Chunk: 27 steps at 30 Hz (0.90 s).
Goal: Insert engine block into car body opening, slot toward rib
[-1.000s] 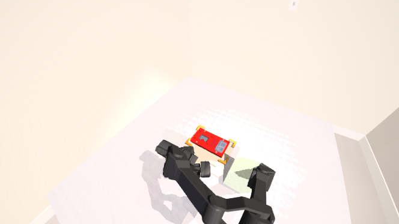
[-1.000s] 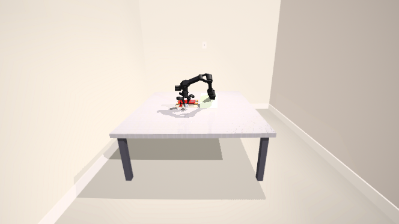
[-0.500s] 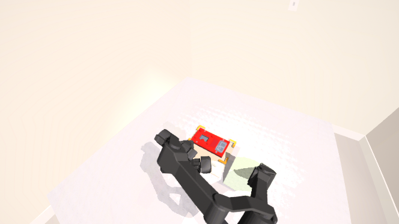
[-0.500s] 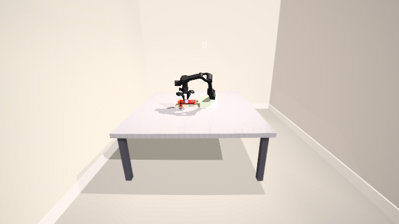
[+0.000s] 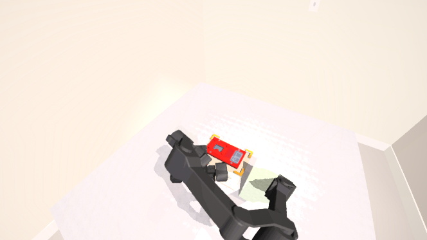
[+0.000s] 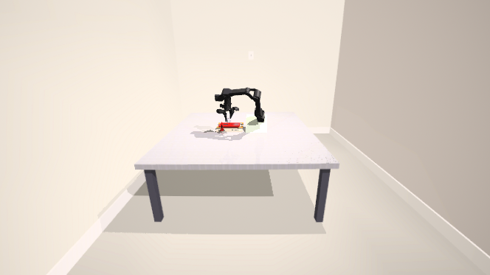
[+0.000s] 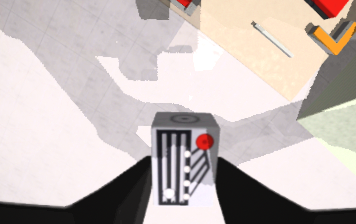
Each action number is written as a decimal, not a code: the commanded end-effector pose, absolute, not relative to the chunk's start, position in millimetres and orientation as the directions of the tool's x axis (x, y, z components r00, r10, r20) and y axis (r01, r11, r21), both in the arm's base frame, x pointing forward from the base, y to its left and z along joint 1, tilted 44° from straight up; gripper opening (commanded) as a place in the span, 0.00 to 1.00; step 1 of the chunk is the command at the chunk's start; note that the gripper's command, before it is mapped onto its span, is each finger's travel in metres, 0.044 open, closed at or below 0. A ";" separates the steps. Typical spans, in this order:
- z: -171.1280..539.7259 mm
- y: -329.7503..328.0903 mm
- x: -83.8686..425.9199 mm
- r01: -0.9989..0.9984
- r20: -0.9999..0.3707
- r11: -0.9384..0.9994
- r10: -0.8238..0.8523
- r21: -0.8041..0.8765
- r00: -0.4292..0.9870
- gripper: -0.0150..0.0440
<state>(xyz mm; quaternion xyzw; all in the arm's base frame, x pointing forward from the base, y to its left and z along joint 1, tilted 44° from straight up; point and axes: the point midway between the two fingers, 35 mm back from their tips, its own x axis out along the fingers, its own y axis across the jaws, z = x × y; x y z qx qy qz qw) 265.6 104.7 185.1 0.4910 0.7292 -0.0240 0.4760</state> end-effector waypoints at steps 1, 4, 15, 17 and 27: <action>176.8 100.0 273.5 0.716 -0.717 0.534 0.694 0.450 -0.067 0.25; 169.9 96.3 279.3 0.692 -0.719 0.550 0.692 0.467 -0.066 0.25; 143.2 83.2 298.8 0.589 -0.722 0.610 0.689 0.530 -0.065 0.25; 138.0 80.7 301.9 0.571 -0.722 0.619 0.688 0.539 -0.065 0.25; 111.5 67.7 316.0 0.475 -0.725 0.660 0.686 0.582 -0.065 0.25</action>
